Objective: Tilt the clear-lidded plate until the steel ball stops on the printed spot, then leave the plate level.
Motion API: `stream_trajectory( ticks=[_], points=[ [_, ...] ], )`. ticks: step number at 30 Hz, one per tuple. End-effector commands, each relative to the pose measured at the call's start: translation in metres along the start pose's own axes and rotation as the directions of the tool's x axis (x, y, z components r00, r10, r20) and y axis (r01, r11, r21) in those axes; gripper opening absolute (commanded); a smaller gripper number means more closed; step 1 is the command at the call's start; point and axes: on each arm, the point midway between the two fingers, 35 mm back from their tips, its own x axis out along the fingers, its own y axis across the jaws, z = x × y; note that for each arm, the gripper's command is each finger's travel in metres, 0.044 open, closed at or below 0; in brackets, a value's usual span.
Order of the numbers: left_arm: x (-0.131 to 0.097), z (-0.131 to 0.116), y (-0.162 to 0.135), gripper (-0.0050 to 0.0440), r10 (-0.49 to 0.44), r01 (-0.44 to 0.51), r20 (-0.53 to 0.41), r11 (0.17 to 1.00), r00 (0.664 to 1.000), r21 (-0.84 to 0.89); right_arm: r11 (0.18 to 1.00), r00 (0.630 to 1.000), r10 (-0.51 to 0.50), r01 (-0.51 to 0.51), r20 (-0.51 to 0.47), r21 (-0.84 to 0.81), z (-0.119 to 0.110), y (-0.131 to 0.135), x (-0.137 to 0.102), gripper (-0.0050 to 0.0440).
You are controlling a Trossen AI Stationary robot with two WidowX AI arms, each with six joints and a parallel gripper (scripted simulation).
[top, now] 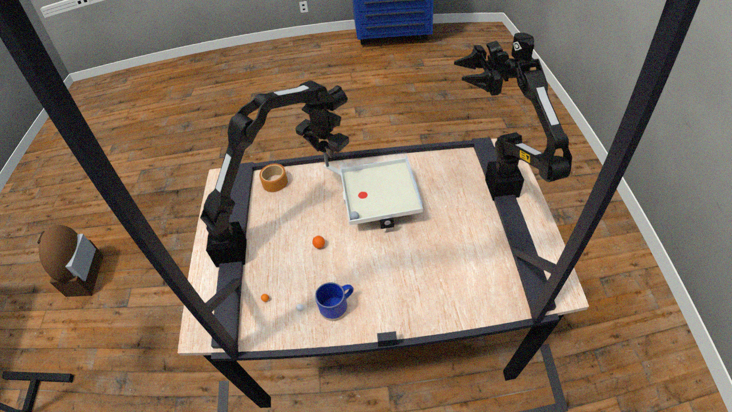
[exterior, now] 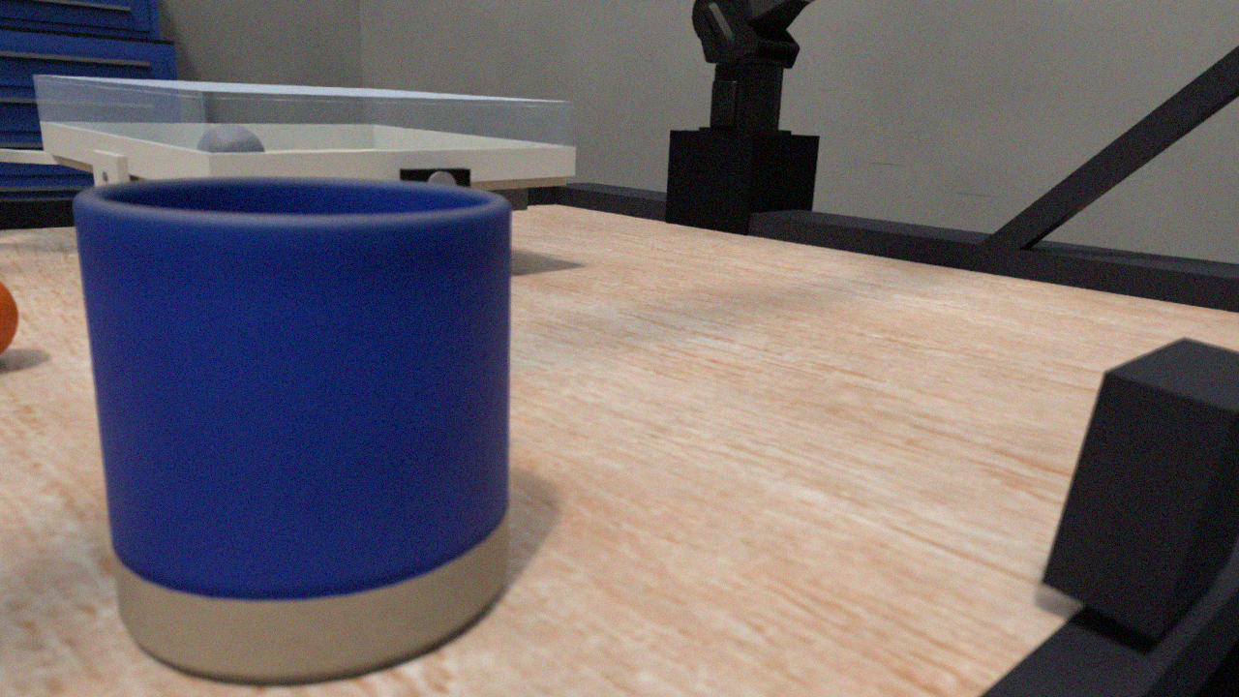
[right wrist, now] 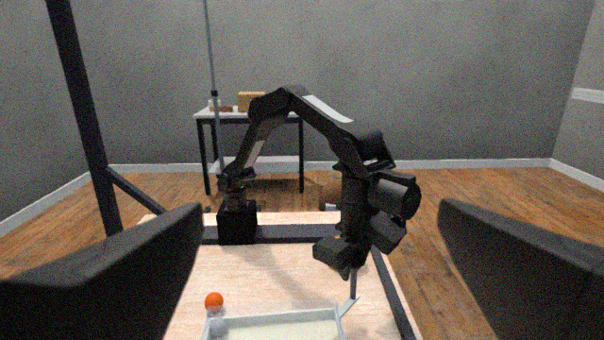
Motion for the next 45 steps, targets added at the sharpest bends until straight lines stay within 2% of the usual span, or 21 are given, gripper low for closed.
stream_trajectory(
  ticks=[1, 20, 21, 45],
  points=[
    [-0.0071, 0.0024, 0.0028, 0.027, -0.002, 0.002, 0.021, 1.0, 1.0, -0.004, 1.0, 1.0, -0.002, 0.002, 0.0, -0.003, 0.0015, -0.002, 0.0, 0.04],
    [-0.0071, 0.0024, 0.0028, 0.027, -0.002, 0.002, 0.021, 1.0, 1.0, -0.004, 1.0, 1.0, -0.002, 0.002, 0.0, -0.003, 0.0015, -0.002, 0.0, 0.04],
    [-0.0071, 0.0024, 0.0028, -0.005, -0.002, 0.002, 0.021, 1.0, 1.0, -0.004, 1.0, 1.0, -0.002, 0.002, 0.0, -0.003, 0.0015, -0.002, 0.0, 0.04],
    [-0.0076, 0.0029, 0.003, -0.005, 0.0, 0.0, 0.024, 1.0, 1.0, -0.004, 1.0, 1.0, -0.002, 0.002, 0.0, -0.003, 0.0015, -0.002, 0.0, 0.04]
  ],
)
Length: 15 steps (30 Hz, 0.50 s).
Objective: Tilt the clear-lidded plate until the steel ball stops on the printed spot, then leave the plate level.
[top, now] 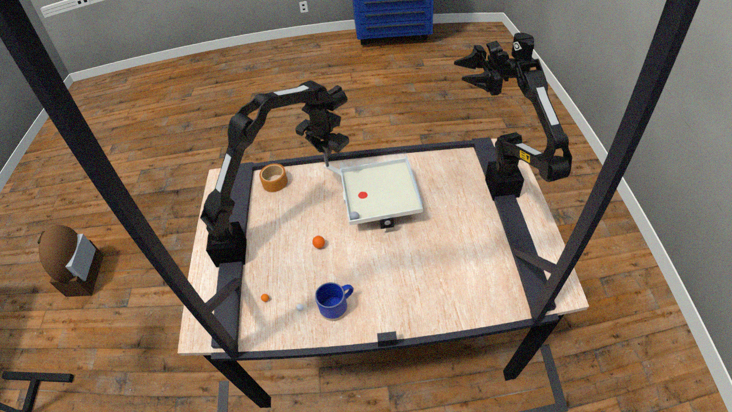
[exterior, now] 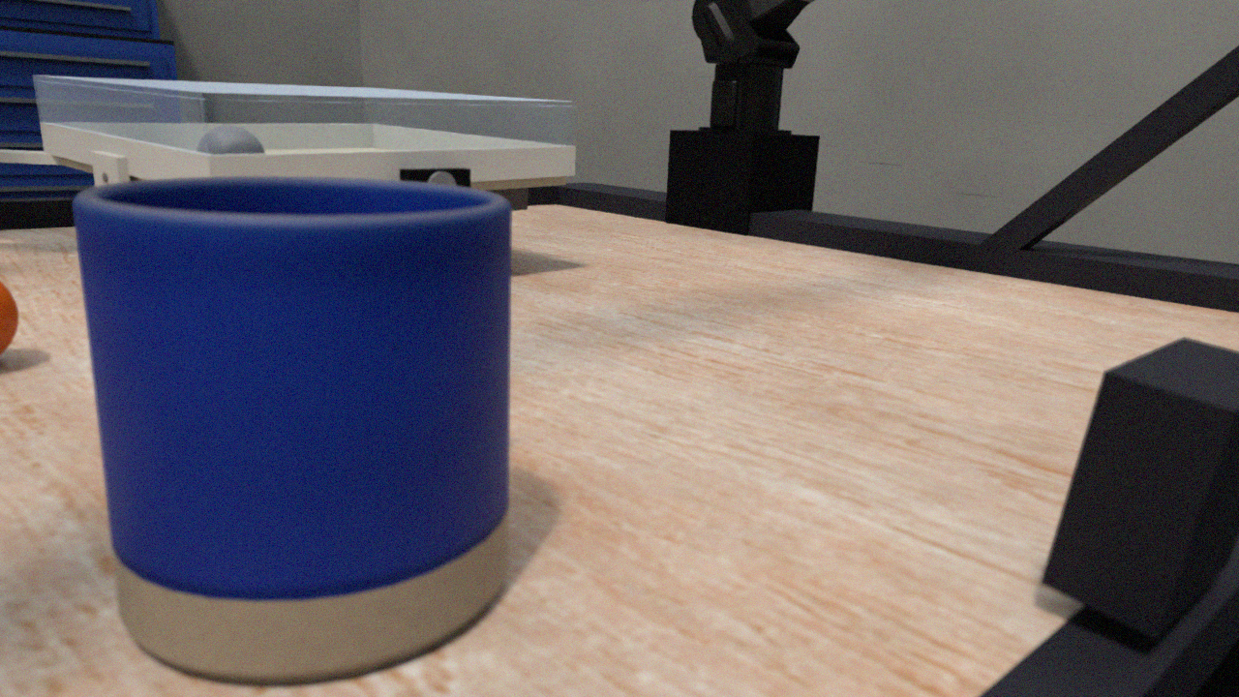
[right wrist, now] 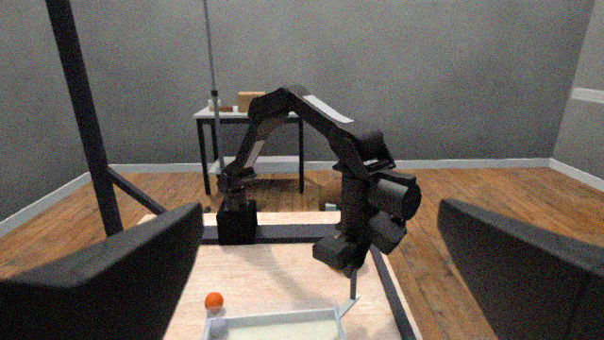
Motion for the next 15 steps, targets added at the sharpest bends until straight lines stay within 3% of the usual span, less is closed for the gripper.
stream_trajectory(
  ticks=[1, 15],
  points=[
    [-0.0078, 0.0032, 0.0028, -0.005, 0.001, -0.001, 0.025, 1.0, 1.0, -0.004, 1.0, 1.0, -0.002, 0.002, 0.0, -0.003, 0.0015, -0.002, 0.0, 0.04],
    [-0.0091, 0.0074, 0.0023, -0.005, 0.0, 0.001, 0.034, 1.0, 0.999, -0.004, 1.0, 1.0, -0.002, 0.002, 0.0, -0.003, 0.0015, -0.002, 0.0, 0.04]
  ],
)
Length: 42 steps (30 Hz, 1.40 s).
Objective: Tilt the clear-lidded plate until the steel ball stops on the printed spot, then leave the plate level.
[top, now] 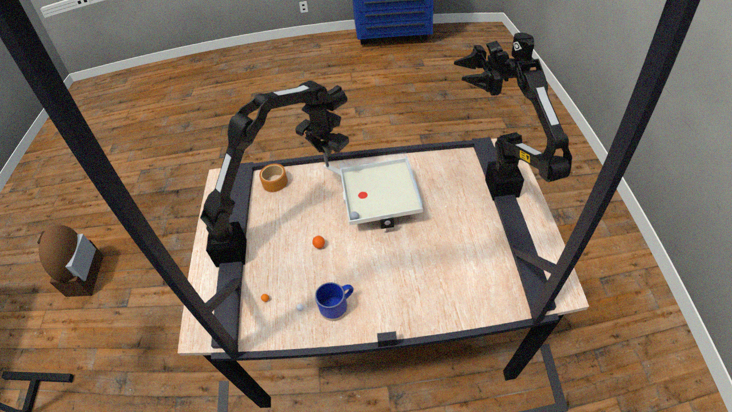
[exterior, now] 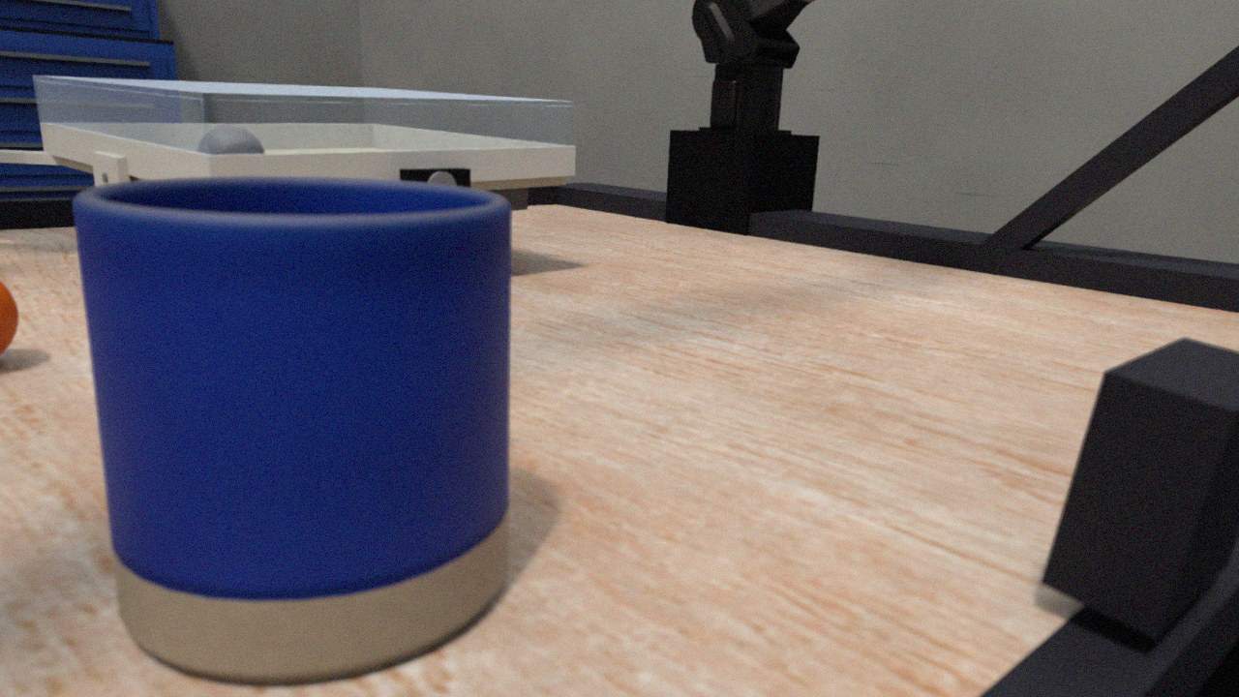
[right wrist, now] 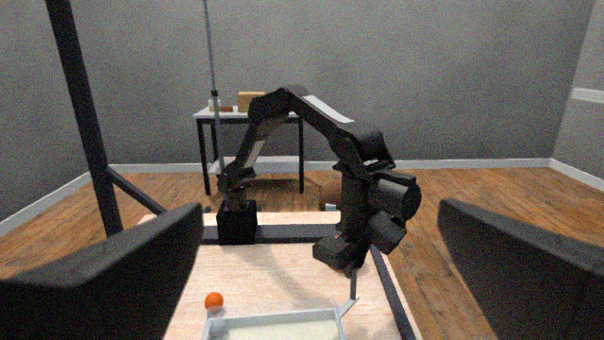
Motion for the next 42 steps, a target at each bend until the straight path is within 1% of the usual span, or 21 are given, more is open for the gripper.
stream_trajectory(
  ticks=[1, 25, 26, 29, 42],
  points=[
    [-0.0092, 0.0075, 0.0022, -0.005, 0.0, 0.0, 0.033, 1.0, 0.999, -0.004, 1.0, 1.0, -0.002, 0.002, 0.0, -0.003, 0.0015, -0.002, 0.0, 0.04],
    [-0.0124, 0.0109, 0.0005, -0.005, 0.0, 0.0, 0.037, 1.0, 0.999, -0.007, 1.0, 1.0, -0.002, 0.002, 0.0, -0.003, 0.0015, -0.002, 0.0, 0.04],
    [-0.0152, 0.0114, 0.0003, -0.005, -0.001, 0.001, 0.044, 1.0, 0.999, -0.007, 1.0, 1.0, -0.002, 0.002, 0.0, -0.003, 0.0015, -0.002, 0.0, 0.04],
    [-0.0124, 0.0116, 0.0001, -0.005, 0.0, 0.0, 0.037, 1.0, 0.999, -0.006, 1.0, 1.0, -0.002, 0.002, 0.0, -0.003, 0.0015, -0.002, 0.0, 0.04],
    [-0.0145, 0.0133, -0.0006, -0.005, 0.0, 0.001, 0.039, 1.0, 0.999, -0.006, 1.0, 1.0, -0.002, 0.002, 0.0, -0.003, 0.0015, -0.002, 0.0, 0.04]
  ],
)
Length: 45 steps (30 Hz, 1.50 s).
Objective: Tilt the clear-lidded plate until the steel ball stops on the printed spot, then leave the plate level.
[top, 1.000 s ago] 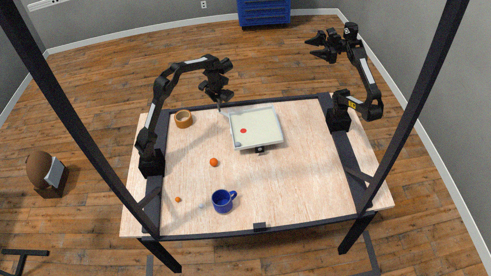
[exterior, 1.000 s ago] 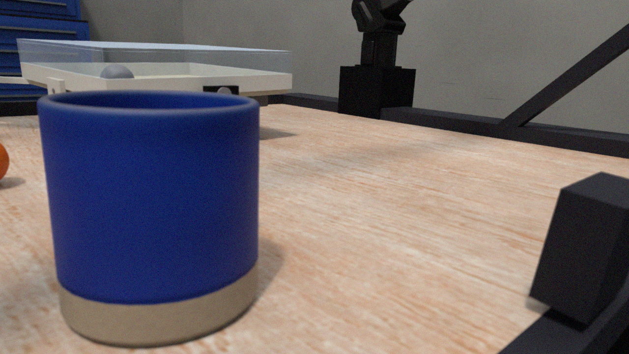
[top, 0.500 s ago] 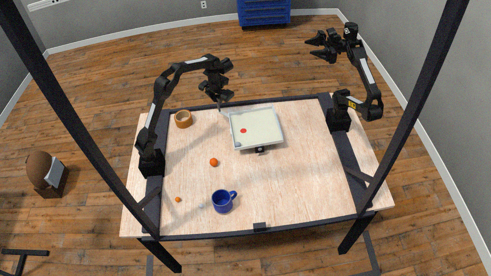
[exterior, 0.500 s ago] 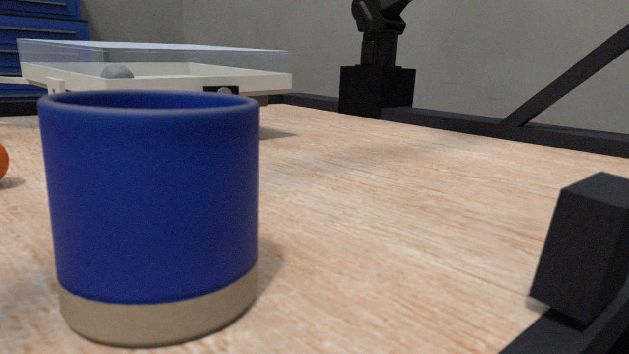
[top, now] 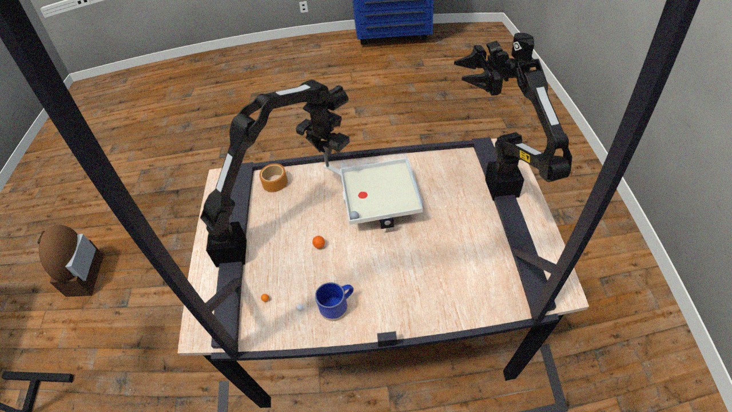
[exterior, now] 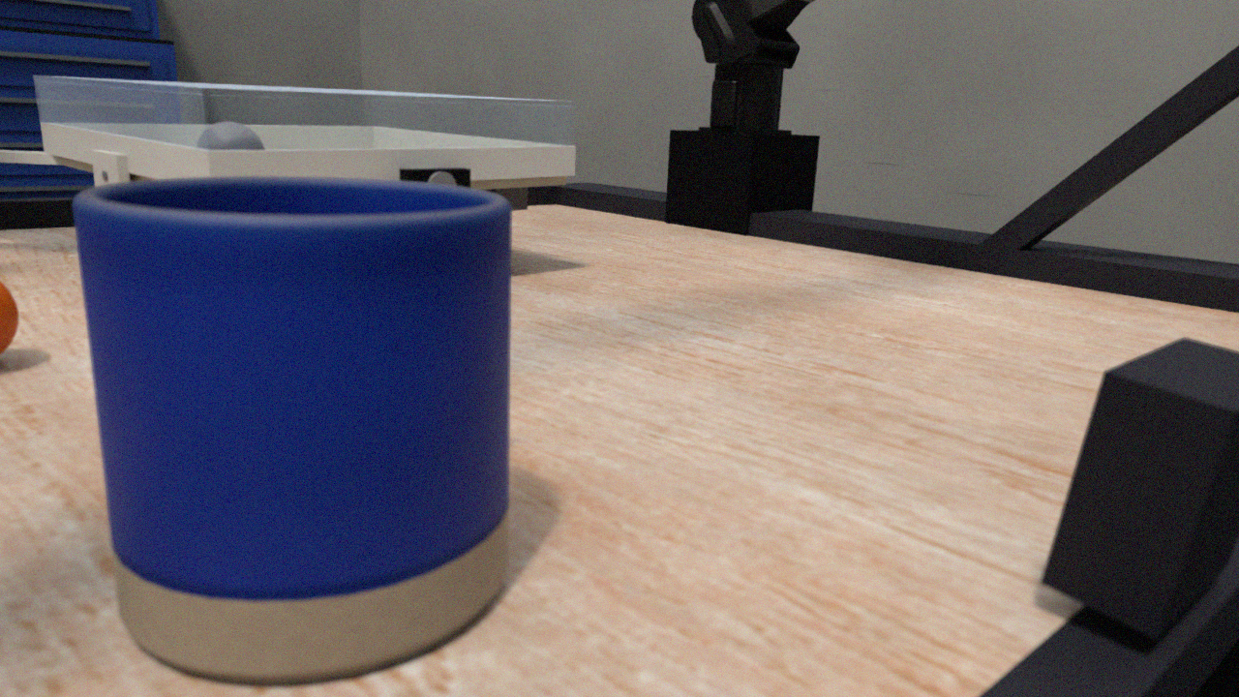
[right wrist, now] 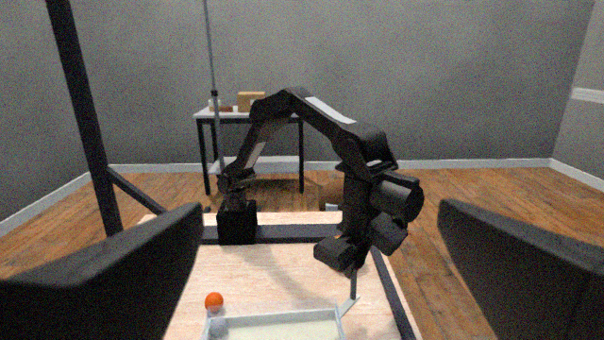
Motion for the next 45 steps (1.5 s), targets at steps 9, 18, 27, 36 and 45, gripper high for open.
stream_trajectory(
  ticks=[9, 18, 27, 36, 45],
  points=[
    [-0.013, 0.013, 0.001, -0.005, -0.002, 0.003, 0.06, 1.0, 0.998, -0.005, 1.0, 1.0, -0.002, 0.002, 0.0, -0.003, 0.001, -0.002, 0.0, 0.04],
    [-0.025, 0.013, 0.0, -0.005, -0.005, 0.005, 0.085, 1.0, 0.996, -0.003, 1.0, 1.0, -0.002, 0.002, 0.0, -0.003, 0.001, -0.002, 0.0, 0.04],
    [-0.023, 0.013, 0.0, -0.005, -0.004, 0.004, 0.078, 1.0, 0.997, -0.004, 1.0, 1.0, -0.002, 0.002, 0.0, -0.003, 0.001, -0.002, 0.0, 0.04],
    [-0.028, 0.012, -0.001, -0.005, -0.006, 0.006, 0.089, 1.0, 0.996, -0.004, 1.0, 1.0, -0.002, 0.002, 0.0, -0.003, 0.001, -0.002, 0.0, 0.04],
    [-0.016, 0.004, 0.003, -0.005, -0.006, 0.006, 0.065, 1.0, 0.998, -0.003, 1.0, 1.0, -0.002, 0.002, 0.0, -0.003, 0.001, -0.002, 0.0, 0.04]
  ],
)
